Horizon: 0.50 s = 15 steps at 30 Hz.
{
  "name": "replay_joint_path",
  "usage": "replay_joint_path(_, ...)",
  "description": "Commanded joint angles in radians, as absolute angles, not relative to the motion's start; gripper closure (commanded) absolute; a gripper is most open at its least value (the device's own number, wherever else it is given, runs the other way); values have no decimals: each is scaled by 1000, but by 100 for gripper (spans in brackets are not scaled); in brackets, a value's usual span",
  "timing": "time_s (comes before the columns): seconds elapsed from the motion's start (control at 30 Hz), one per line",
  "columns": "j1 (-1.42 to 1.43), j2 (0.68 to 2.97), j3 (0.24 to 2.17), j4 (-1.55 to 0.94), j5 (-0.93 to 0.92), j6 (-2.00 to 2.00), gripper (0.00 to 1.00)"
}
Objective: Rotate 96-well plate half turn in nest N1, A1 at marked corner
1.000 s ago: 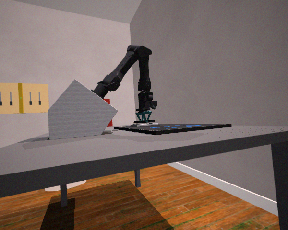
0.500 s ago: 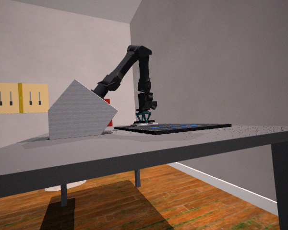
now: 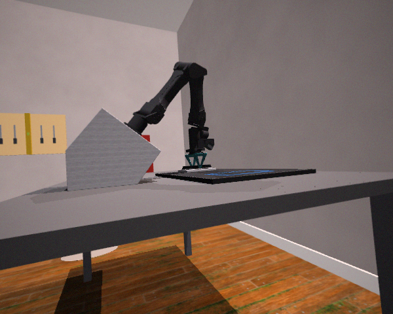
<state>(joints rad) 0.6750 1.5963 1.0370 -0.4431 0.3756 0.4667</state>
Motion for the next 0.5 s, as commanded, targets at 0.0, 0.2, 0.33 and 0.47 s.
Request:
replay_joint_path(0.0,676,1590,1039,-438,375,466,100)
replay_joint_path(0.2,675,1593,1038,-434,375,465,100)
replay_joint_path(0.33,675,1594,1038,-432,374,464,100)
replay_joint_path(0.47,674,1595,1037,-430,374,463,100)
